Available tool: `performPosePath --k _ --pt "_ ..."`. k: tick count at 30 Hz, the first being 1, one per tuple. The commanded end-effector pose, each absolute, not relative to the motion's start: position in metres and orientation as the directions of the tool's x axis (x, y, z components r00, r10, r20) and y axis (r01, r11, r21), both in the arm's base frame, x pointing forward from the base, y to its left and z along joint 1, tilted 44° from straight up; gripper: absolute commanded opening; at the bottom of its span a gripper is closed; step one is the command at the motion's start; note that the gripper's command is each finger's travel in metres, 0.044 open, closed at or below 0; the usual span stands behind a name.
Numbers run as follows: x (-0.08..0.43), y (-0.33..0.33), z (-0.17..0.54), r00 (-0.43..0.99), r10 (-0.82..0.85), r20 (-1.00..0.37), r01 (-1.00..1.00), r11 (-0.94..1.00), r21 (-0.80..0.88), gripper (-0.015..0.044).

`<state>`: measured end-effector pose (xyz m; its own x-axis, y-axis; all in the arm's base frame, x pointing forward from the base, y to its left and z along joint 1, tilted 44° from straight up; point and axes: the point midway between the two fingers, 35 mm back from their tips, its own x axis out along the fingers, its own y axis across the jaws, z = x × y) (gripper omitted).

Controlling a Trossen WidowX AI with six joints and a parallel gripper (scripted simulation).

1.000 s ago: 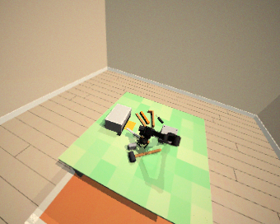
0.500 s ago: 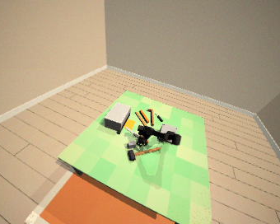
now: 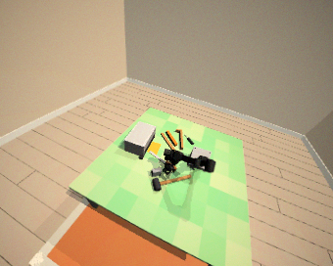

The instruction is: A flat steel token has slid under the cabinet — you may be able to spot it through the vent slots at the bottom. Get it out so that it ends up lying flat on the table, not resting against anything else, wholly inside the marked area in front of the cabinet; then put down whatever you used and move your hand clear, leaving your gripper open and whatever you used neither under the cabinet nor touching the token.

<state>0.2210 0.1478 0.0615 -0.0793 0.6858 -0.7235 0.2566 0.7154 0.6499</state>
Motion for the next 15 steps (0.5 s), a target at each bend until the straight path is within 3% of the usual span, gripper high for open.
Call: performPosePath --k 1,13,15 --pt "0.221 0.1484 0.0609 -0.08 0.688 -0.721 0.257 0.713 0.652 0.027" --pt "0.2154 0.1509 0.059 -0.081 0.689 -0.721 0.262 0.712 0.651 0.027" --pt "0.2198 0.1497 0.0608 -0.075 0.687 -0.723 0.252 0.714 0.653 0.0217"
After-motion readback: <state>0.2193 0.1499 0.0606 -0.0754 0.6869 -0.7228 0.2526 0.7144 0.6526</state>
